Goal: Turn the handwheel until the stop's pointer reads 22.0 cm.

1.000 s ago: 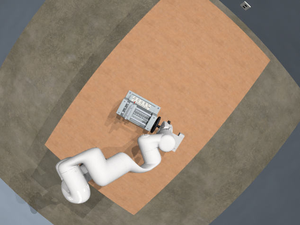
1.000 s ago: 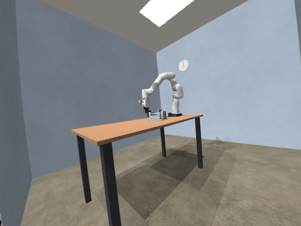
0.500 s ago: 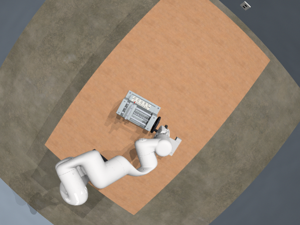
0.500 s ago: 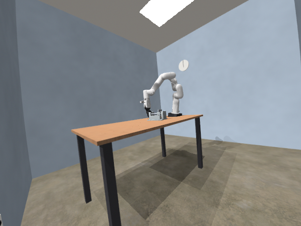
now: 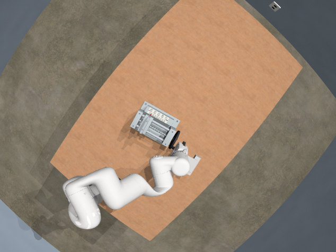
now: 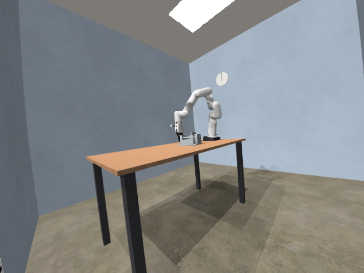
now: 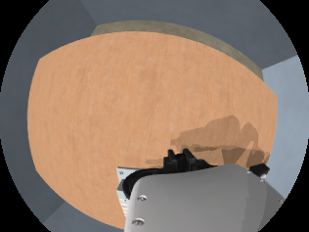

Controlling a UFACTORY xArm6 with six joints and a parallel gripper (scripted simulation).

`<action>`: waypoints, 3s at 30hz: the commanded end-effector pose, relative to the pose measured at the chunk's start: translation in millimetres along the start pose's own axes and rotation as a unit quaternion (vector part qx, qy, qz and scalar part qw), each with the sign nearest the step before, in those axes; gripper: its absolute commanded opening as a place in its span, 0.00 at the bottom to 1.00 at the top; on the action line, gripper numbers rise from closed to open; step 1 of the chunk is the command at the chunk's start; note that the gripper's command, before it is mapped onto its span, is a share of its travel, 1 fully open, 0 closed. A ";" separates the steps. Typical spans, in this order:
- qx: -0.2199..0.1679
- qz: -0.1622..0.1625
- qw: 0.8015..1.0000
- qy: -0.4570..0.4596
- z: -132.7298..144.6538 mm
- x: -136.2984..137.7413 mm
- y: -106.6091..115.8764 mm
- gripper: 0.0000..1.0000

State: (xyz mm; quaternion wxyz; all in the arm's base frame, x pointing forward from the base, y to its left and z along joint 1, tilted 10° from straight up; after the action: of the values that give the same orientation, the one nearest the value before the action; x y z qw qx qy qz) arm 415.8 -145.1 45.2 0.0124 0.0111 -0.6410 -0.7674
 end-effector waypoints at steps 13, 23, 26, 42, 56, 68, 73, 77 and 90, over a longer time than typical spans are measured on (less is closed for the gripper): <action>0.000 -0.001 1.000 0.000 2.0 -14.1 -28.6 0.06; 0.000 -0.001 1.000 0.000 5.2 -30.7 -35.6 0.06; 0.000 -0.001 1.000 0.000 6.5 -37.1 -35.8 0.06; 0.000 -0.001 1.000 0.000 12.0 -65.6 -18.3 0.06; 0.000 -0.001 1.000 0.000 12.2 -66.4 16.3 0.06; 0.000 -0.001 1.000 0.000 8.6 -47.7 33.2 0.06; 0.000 -0.001 1.000 0.000 6.4 -36.4 35.4 0.06; 0.000 -0.001 1.000 0.000 4.7 -27.5 34.5 0.06; 0.000 -0.001 1.000 0.000 0.3 -4.9 17.6 0.06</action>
State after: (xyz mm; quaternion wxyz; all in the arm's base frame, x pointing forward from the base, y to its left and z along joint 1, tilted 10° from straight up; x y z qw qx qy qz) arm 425.6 -147.0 68.0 0.0127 0.0109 -0.6409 -0.7675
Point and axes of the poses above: the point where the finger pads meet when closed, its own y axis back along the fingers, its own x axis across the jaws, z = x × y, the point moved 4 cm from there along y, back along the fingers, and after that the axes turned 11 degrees about -y, right-handed, at the moved point
